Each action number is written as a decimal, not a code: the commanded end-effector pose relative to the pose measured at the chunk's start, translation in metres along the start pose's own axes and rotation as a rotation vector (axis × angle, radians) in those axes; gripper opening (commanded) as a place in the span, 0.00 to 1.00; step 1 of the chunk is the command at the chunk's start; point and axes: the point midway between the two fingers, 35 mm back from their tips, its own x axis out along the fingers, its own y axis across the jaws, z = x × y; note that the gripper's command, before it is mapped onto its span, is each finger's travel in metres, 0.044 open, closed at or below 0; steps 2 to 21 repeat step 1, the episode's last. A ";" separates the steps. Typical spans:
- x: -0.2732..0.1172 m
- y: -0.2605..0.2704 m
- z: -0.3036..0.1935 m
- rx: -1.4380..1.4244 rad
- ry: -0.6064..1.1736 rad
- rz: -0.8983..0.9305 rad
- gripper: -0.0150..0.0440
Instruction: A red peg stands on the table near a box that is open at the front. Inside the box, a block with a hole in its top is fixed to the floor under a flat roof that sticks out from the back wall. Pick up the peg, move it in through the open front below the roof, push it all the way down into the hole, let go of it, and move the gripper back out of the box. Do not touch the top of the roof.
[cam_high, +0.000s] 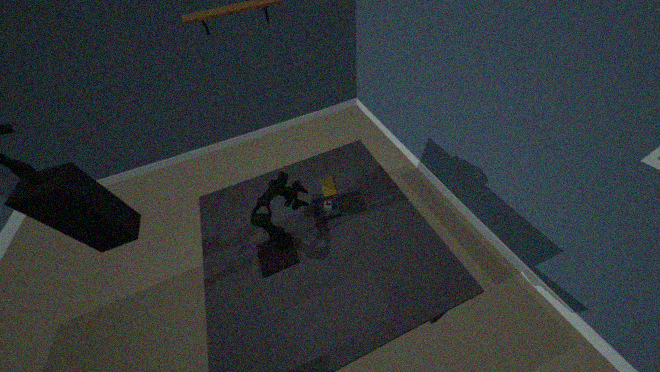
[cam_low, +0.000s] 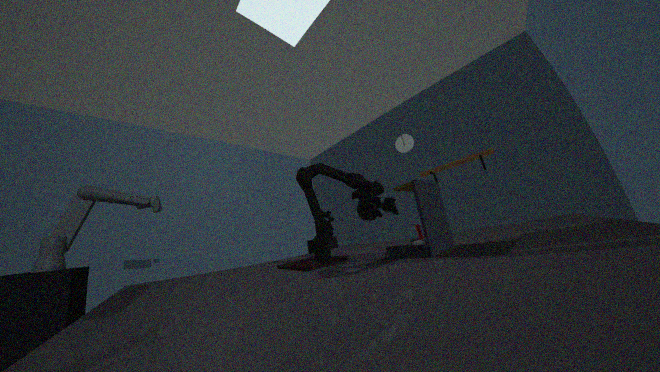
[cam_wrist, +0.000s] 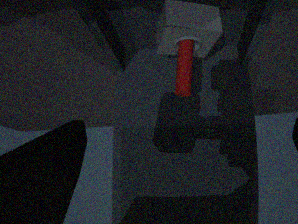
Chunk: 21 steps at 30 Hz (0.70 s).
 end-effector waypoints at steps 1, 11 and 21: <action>-0.001 0.000 -0.001 0.005 0.003 0.000 1.00; -0.001 0.000 -0.001 0.005 0.003 0.000 1.00; -0.001 0.000 -0.001 0.005 0.003 0.000 1.00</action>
